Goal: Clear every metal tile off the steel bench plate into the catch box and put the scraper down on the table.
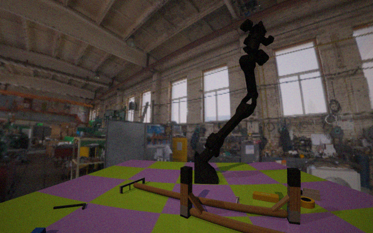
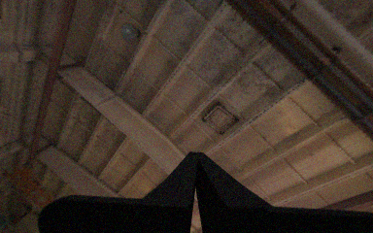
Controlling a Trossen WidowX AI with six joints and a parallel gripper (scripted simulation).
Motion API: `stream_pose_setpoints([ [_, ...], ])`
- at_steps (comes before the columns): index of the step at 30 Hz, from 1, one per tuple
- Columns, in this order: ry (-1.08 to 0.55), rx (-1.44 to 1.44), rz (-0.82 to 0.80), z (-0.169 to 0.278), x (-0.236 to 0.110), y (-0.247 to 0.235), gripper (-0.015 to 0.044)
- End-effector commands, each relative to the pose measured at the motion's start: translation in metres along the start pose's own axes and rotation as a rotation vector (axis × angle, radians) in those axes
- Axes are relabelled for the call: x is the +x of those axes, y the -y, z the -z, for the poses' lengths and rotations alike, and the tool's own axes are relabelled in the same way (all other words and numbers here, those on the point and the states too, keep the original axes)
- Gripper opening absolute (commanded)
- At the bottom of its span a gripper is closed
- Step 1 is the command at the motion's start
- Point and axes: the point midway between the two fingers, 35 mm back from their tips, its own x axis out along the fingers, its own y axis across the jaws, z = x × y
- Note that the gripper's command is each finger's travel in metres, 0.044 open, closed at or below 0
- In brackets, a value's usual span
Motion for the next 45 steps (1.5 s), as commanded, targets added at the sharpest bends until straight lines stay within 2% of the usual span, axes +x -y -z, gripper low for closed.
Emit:
stream_pose_setpoints([
  [1,-0.027,-0.002,0.022,0.011,-0.002,0.01,0.0],
  [45,-0.333,0.056,0.187,0.142,-0.04,0.071,0.0],
])
